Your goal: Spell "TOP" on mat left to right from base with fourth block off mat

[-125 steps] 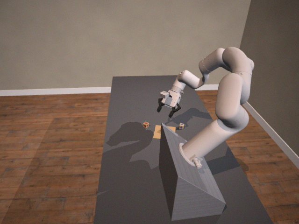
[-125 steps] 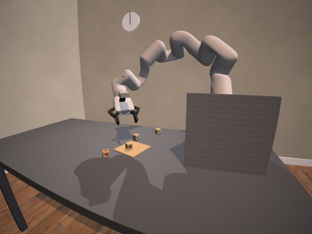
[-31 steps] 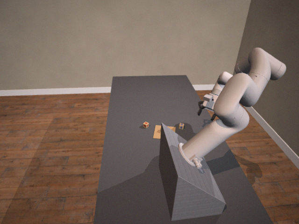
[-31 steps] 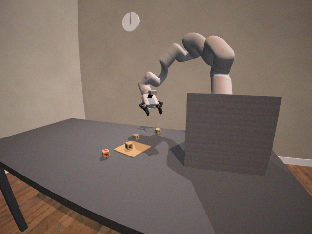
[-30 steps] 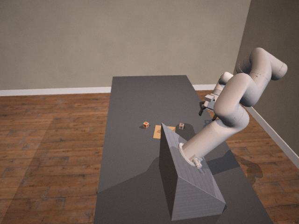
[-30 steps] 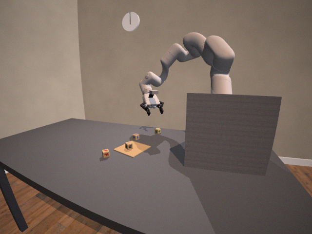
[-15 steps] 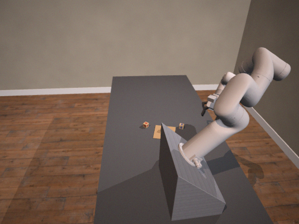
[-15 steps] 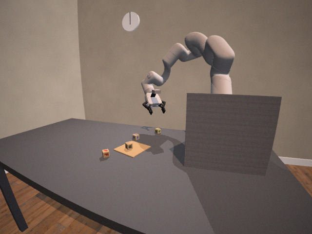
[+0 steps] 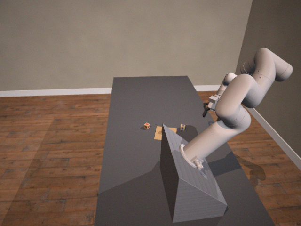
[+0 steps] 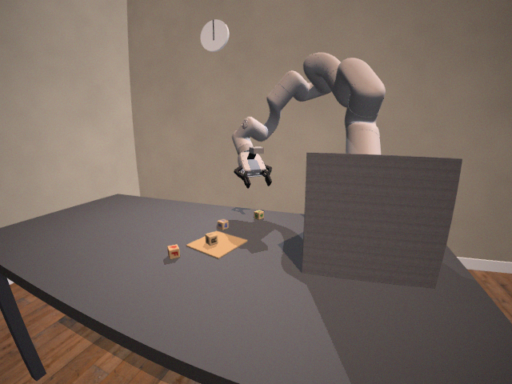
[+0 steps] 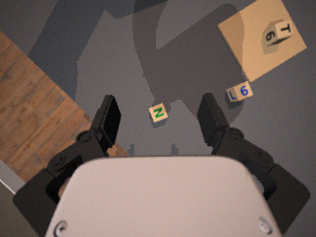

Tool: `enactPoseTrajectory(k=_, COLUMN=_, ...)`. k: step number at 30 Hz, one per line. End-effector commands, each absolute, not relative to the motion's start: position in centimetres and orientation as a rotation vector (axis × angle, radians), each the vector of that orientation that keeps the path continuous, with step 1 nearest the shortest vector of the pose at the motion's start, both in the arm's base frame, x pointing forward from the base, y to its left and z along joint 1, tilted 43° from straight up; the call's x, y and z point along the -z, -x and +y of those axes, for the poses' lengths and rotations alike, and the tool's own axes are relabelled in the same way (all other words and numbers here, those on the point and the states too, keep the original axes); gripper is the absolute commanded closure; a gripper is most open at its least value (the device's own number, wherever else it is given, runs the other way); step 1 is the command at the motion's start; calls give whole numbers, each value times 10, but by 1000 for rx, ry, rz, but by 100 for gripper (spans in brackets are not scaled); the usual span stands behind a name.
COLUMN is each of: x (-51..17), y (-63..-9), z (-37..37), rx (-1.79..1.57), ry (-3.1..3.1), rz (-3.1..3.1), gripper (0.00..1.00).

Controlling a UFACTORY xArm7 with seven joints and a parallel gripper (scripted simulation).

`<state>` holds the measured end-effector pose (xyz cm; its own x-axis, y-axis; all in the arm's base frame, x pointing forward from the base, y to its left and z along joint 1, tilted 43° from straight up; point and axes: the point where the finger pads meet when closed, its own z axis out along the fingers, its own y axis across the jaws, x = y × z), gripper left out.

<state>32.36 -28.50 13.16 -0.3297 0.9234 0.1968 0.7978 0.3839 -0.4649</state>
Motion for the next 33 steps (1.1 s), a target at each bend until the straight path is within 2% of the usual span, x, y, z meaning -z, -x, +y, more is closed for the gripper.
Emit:
enactPoseTrajectory(k=1, x=-132, y=-325, z=-284, rx=-397, ry=1483, rz=-2226, gripper=0)
enactPoseTrajectory(k=27, x=-133, y=-325, z=-285, rx=-403, ry=1482, rz=-2227, gripper=0)
enactPoseTrajectory(k=33, x=-139, y=-308, z=-301, rx=-615, ry=1439, rz=-2293, gripper=0)
